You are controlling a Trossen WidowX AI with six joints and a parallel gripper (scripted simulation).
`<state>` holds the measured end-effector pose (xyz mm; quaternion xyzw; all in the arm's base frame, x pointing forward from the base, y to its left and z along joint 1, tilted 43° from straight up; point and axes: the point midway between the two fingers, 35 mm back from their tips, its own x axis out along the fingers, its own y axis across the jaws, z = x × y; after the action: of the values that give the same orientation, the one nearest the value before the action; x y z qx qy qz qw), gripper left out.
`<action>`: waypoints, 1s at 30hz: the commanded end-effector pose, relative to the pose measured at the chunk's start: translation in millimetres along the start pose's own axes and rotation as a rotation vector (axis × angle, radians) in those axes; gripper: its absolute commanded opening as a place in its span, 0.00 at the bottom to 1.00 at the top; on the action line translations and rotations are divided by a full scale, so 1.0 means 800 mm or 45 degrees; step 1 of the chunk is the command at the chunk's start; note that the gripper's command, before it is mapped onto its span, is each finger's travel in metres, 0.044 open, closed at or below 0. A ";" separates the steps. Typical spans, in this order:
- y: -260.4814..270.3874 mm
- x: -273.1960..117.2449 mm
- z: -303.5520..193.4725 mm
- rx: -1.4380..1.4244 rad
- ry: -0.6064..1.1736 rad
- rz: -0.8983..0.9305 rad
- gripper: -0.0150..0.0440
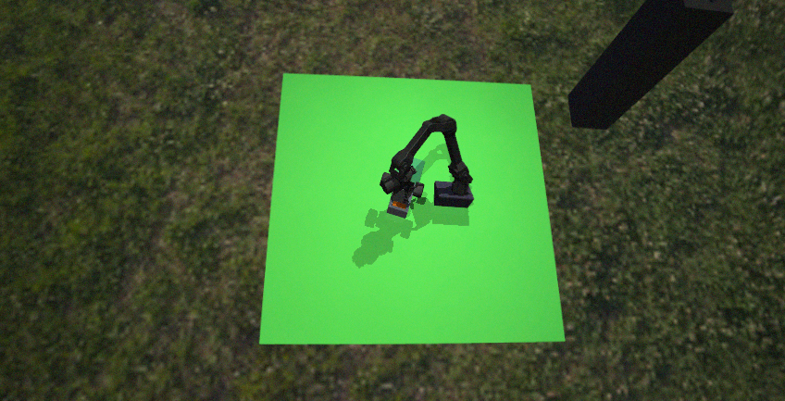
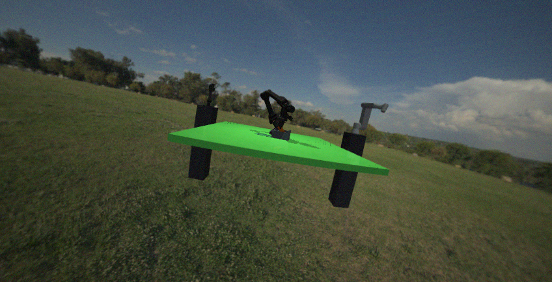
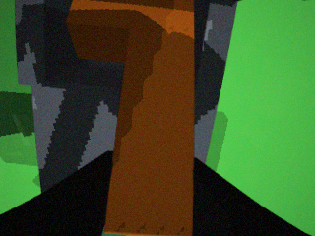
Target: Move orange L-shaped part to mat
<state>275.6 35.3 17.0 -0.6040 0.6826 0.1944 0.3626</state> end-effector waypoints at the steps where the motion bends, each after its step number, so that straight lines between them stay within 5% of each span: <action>1: -0.001 -0.010 0.002 0.005 -0.009 -0.002 0.25; 30: 0.000 -0.067 0.001 0.003 -0.009 -0.001 0.25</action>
<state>276.2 67.6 52.0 -0.6043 0.6821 0.1948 0.3627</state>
